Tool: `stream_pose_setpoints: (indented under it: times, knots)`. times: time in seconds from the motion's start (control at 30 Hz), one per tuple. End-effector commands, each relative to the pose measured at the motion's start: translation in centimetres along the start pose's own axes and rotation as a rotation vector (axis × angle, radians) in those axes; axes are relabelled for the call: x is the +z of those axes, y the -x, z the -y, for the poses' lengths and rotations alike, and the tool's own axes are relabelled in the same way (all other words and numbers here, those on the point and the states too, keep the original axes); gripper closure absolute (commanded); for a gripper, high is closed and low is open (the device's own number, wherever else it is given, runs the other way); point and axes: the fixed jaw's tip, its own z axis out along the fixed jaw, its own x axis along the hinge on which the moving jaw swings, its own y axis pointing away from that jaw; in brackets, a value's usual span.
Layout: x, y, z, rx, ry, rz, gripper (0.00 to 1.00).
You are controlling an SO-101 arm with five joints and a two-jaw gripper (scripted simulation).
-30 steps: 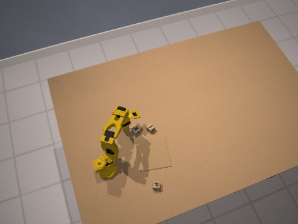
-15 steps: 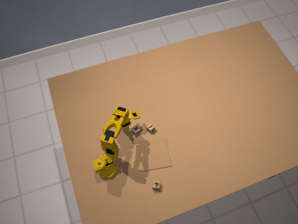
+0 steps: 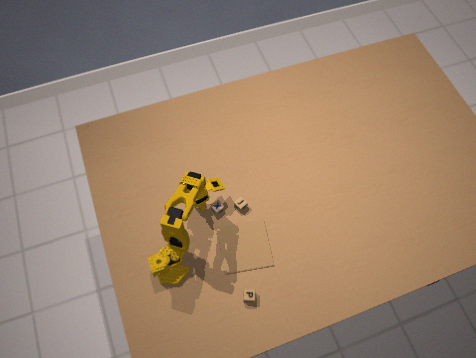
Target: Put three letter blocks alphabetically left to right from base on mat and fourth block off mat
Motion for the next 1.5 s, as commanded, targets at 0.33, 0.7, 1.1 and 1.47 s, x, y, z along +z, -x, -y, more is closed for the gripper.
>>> stream_pose_setpoints:
  times: [0.33,0.7,1.1,1.47]
  knots:
    - [-0.53,0.6,-0.69,0.0,0.044,0.045,1.0]
    - [-0.53,0.6,-0.69,0.0,0.044,0.045,0.84]
    - [-0.53,0.6,-0.69,0.0,0.044,0.045,0.81]
    - [-0.53,0.6,-0.69,0.0,0.044,0.045,0.72]
